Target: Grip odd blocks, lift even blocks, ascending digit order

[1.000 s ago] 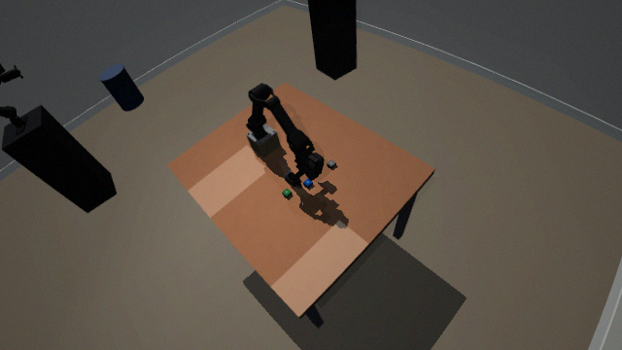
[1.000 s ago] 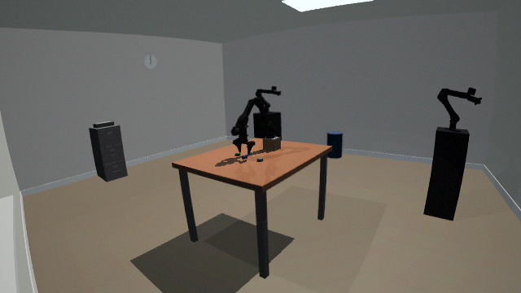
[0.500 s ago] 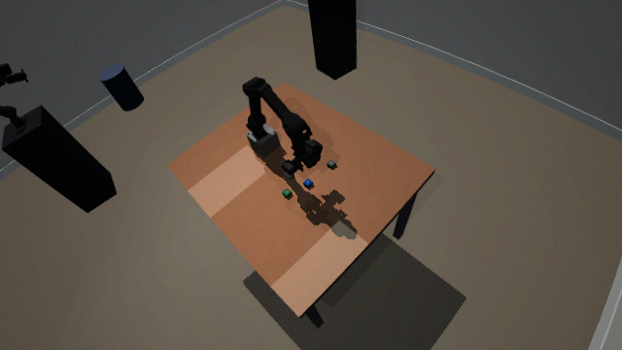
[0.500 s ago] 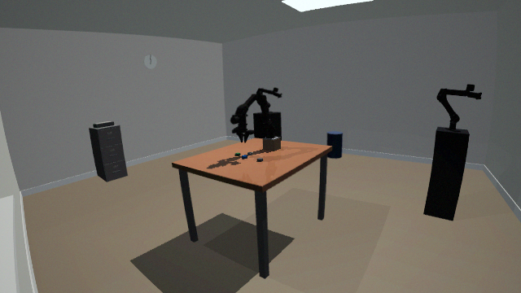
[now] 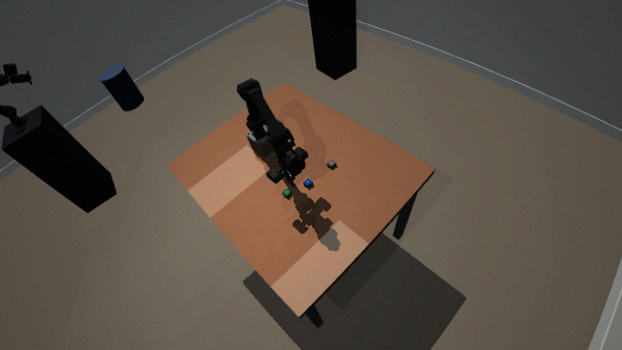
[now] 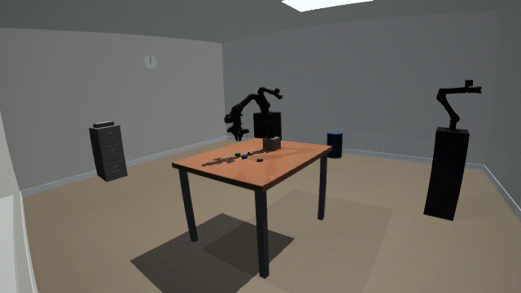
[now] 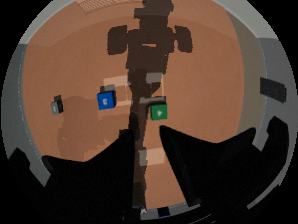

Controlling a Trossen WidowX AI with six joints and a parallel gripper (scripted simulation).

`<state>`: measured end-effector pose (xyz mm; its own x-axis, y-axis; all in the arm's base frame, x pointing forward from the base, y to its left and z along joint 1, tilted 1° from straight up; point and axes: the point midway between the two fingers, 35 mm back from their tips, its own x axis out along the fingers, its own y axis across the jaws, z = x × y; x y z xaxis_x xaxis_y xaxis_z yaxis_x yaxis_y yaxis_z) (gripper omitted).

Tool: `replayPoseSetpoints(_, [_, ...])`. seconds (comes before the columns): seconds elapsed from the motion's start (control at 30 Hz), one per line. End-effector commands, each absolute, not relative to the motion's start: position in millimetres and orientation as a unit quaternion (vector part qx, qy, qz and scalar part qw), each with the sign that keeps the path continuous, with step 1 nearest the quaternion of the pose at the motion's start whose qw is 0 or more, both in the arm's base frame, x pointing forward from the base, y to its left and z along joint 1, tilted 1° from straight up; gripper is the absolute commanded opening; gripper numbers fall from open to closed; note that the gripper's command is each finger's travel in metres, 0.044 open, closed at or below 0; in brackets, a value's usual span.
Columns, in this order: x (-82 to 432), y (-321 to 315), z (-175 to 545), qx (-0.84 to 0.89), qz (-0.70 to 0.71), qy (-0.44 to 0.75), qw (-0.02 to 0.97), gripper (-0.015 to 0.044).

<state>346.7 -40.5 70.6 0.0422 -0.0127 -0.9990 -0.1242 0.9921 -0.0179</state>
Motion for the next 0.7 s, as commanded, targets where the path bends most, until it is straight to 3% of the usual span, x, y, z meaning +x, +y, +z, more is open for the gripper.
replayPoseSetpoints(0.0, [332.4, -82.7, 70.8, -0.049, 0.035, 0.692, 0.720, 0.0120])
replayPoseSetpoints(0.13, [332.4, -82.7, 70.8, -0.049, 0.035, 0.692, 0.720, 0.0120])
replayPoseSetpoints(0.33, [335.5, -84.0, -7.1, -0.049, 0.035, 0.692, 0.719, 0.0278])
replayPoseSetpoints(0.5, [335.1, -84.0, -10.4, -0.049, 0.035, 0.692, 0.719, 0.0400])
replayPoseSetpoints(0.67, [335.5, -84.1, -14.5, -0.049, 0.035, 0.692, 0.719, 0.0400])
